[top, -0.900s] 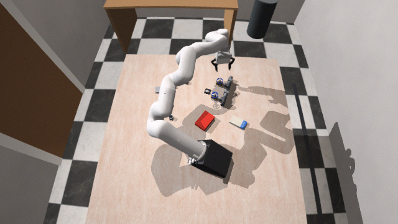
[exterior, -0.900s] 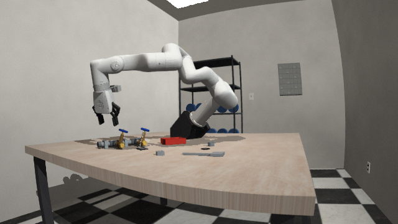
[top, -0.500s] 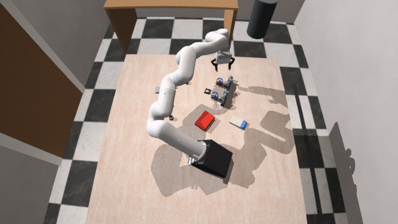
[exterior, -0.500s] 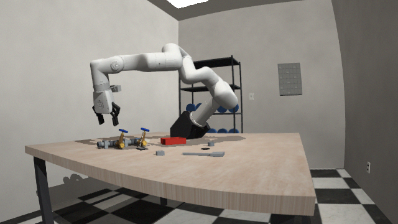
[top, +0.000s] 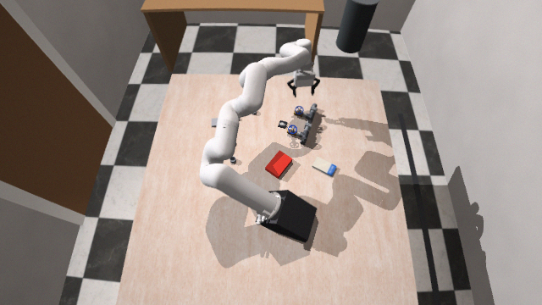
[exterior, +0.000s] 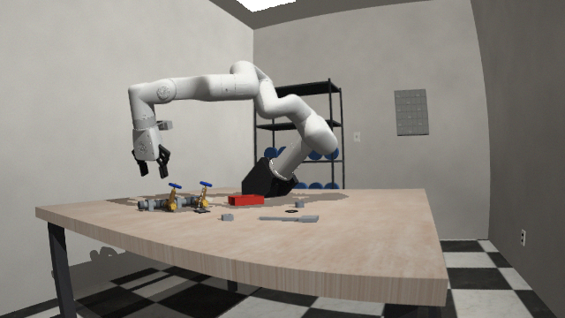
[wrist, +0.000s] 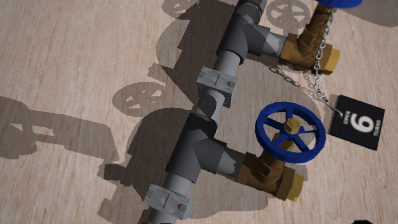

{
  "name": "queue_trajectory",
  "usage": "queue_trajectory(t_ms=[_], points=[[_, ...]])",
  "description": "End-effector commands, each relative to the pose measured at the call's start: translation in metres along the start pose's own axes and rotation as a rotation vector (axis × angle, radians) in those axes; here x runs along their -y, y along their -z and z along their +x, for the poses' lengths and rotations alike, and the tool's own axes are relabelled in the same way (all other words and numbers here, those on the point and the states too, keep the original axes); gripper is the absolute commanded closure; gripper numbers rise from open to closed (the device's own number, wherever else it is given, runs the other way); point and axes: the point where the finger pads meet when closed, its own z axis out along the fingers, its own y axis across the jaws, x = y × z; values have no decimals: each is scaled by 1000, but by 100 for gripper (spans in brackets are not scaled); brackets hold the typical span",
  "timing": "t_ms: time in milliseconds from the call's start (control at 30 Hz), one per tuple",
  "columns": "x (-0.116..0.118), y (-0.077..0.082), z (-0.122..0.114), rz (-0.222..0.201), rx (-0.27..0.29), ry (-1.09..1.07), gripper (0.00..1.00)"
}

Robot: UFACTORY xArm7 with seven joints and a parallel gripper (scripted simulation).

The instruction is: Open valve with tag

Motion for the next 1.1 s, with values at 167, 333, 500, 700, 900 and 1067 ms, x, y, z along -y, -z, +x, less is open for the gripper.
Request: queue_trajectory(t_ms=[167, 333, 500, 700, 900, 1067], points=[[-1, 16, 5, -18, 45, -237, 0], [-3, 23, 9, -38, 68, -395, 0], [-6, 30, 12, -59, 87, -544, 0], [-10, 37, 17, -86, 104, -712, 0], [-12, 41, 19, -103, 112, -811, 0], [-15, 44, 22, -122, 120, -914, 0]])
